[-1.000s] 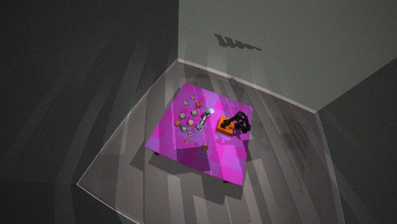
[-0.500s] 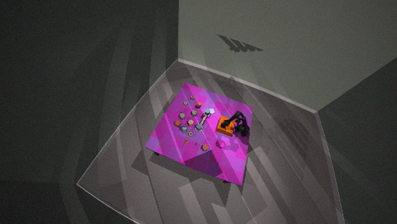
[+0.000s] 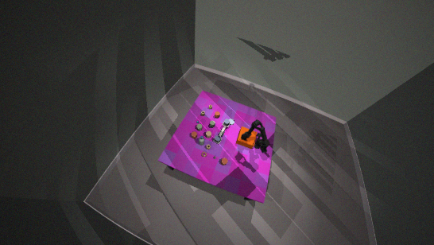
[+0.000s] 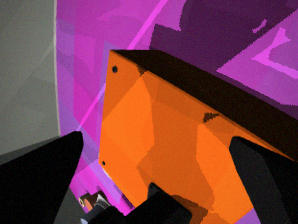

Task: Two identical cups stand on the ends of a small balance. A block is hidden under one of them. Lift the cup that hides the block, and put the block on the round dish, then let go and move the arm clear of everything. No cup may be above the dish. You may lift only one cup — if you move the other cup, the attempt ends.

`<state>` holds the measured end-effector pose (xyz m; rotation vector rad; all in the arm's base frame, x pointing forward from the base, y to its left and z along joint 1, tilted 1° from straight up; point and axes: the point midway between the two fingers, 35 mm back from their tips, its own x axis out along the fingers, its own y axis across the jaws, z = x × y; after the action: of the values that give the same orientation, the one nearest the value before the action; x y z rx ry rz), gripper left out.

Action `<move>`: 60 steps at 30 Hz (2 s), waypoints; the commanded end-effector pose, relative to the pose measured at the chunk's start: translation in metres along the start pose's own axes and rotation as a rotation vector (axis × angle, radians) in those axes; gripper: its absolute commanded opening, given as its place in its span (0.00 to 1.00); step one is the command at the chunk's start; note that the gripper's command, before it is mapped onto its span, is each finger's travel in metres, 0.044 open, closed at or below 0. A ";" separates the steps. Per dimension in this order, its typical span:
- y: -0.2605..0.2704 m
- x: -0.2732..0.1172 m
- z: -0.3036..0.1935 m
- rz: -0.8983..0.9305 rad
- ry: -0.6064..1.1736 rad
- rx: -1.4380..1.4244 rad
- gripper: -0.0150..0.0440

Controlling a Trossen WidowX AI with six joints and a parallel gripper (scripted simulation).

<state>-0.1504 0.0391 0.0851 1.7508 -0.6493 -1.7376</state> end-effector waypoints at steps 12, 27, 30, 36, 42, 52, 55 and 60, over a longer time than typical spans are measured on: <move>-0.031 -0.032 -0.031 -0.178 -0.192 0.296 1.00; -0.054 -0.060 -0.076 -0.347 -0.389 0.647 1.00; -0.057 -0.065 -0.086 -0.378 -0.427 0.721 1.00; -0.062 -0.072 -0.108 -0.441 -0.502 0.876 1.00; -0.063 -0.078 -0.130 -0.500 -0.576 1.037 1.00; -0.060 -0.083 -0.170 -0.595 -0.695 1.317 1.00; -0.058 -0.084 -0.181 -0.622 -0.729 1.403 1.00; -0.052 -0.084 -0.201 -0.666 -0.785 1.551 1.00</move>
<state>0.0347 0.1498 0.1037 2.2006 -2.3593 -2.6881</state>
